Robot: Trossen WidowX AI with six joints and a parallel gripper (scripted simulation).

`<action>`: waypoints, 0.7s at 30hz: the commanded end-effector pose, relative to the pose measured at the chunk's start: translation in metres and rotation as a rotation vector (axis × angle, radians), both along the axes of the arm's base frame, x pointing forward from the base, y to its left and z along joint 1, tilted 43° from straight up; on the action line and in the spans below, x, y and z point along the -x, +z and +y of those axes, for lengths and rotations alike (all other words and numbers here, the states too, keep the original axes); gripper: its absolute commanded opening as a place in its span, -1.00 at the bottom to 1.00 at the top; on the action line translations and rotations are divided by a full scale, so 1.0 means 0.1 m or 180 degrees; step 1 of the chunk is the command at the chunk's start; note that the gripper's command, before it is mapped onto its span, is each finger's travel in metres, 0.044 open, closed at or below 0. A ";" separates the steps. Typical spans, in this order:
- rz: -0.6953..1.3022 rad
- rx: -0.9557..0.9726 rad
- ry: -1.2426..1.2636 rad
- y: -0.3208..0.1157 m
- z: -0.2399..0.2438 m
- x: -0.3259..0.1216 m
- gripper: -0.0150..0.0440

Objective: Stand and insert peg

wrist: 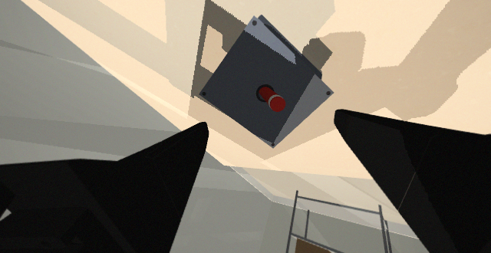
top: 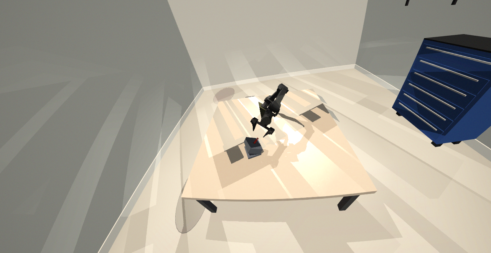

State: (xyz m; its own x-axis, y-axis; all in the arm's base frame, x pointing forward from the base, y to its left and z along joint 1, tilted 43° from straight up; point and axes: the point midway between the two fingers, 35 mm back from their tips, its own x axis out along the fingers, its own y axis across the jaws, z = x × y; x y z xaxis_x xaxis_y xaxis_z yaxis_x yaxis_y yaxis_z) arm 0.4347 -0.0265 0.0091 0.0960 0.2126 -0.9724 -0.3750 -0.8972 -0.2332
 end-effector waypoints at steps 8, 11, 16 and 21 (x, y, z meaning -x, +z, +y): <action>-0.0050 0.0023 0.0005 0.22 -0.05 0.03 1.00; -0.0050 0.0024 0.0005 0.29 -0.06 0.04 1.00; -0.0050 0.0024 0.0005 0.31 -0.07 0.05 1.00; -0.0050 0.0024 0.0005 0.31 -0.07 0.05 1.00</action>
